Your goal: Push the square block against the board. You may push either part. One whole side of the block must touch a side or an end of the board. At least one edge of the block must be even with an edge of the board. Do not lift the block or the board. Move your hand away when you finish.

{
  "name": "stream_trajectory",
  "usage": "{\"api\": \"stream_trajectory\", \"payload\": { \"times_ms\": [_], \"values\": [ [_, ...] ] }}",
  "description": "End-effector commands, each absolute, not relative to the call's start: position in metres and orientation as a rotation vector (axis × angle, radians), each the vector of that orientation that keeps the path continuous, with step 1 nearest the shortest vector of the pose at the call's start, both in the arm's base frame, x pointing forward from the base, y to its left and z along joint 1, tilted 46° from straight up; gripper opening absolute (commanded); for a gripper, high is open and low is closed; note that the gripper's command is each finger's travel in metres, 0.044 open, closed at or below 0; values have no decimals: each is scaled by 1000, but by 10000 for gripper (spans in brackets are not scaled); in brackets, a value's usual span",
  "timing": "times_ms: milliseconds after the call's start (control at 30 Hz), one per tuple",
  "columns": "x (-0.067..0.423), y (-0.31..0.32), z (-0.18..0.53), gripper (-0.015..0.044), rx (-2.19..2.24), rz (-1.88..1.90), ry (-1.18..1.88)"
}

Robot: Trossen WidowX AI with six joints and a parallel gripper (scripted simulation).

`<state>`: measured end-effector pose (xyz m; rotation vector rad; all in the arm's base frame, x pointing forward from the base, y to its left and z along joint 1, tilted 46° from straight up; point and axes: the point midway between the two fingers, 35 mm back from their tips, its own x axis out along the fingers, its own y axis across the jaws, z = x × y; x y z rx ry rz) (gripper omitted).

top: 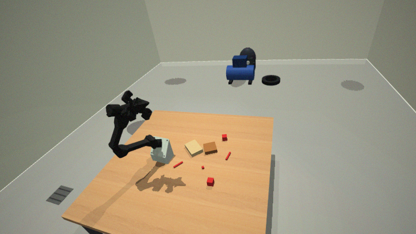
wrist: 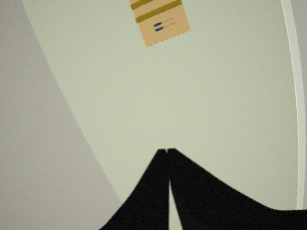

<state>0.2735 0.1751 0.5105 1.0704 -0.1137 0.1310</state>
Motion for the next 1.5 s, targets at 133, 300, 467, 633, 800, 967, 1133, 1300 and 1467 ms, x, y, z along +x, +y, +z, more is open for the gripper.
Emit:
{"api": "stream_trajectory", "payload": {
  "times_ms": [133, 300, 467, 633, 800, 967, 1133, 1300, 1467],
  "values": [
    [328, 176, 454, 0, 946, -49, -48],
    [350, 174, 425, 0, 896, -124, -4],
    [381, 165, 378, 0, 827, -239, 70],
    [409, 145, 331, 0, 753, -358, 145],
    [431, 115, 283, 0, 674, -479, 228],
    [443, 88, 234, 0, 625, -604, 312],
    [449, 58, 185, 0, 581, -737, 400],
    [446, 26, 137, 0, 539, -873, 489],
    [435, -6, 91, 0, 498, -1012, 578]
  ]
}}
